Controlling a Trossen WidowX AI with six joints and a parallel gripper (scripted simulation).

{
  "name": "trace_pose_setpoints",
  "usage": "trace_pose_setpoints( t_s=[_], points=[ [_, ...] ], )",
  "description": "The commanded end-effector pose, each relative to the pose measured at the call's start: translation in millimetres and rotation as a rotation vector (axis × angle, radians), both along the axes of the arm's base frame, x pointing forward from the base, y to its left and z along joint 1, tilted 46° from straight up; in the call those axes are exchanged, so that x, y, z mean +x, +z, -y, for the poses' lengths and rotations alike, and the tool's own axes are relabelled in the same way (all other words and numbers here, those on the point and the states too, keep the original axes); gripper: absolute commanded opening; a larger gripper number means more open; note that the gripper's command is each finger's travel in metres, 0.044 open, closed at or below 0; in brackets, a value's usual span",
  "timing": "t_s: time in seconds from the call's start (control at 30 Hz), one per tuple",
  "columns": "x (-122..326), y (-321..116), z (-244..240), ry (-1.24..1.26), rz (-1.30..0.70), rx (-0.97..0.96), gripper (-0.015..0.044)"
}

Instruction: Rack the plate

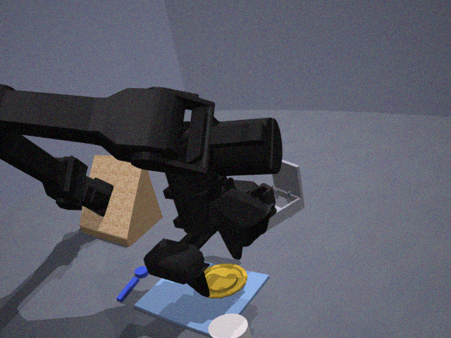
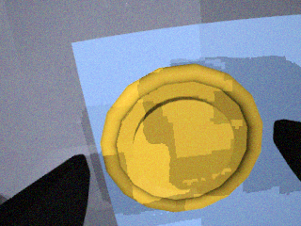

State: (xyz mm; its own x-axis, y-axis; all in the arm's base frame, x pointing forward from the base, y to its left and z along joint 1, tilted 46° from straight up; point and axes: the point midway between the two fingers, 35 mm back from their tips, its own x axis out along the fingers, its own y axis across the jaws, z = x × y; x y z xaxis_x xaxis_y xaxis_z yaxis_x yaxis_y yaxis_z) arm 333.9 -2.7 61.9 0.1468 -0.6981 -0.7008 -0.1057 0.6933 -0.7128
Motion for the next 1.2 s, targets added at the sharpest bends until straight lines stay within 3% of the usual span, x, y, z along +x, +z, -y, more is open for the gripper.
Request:
trace_pose_setpoints(
  t_s=[0.0, 0.53, 0.9, 1.17],
  points=[
    [-1, -4, 6, 0.002, -0.005, -0.007, 0.04],
    [-1, -11, 13, 0.001, -0.005, -0.009, 0.04],
    [-1, -11, 13, 0.001, -0.005, -0.009, 0.0326],
    [2, 8, -10, 0.023, 0.0, 0.001, 0.0116]
  ],
)
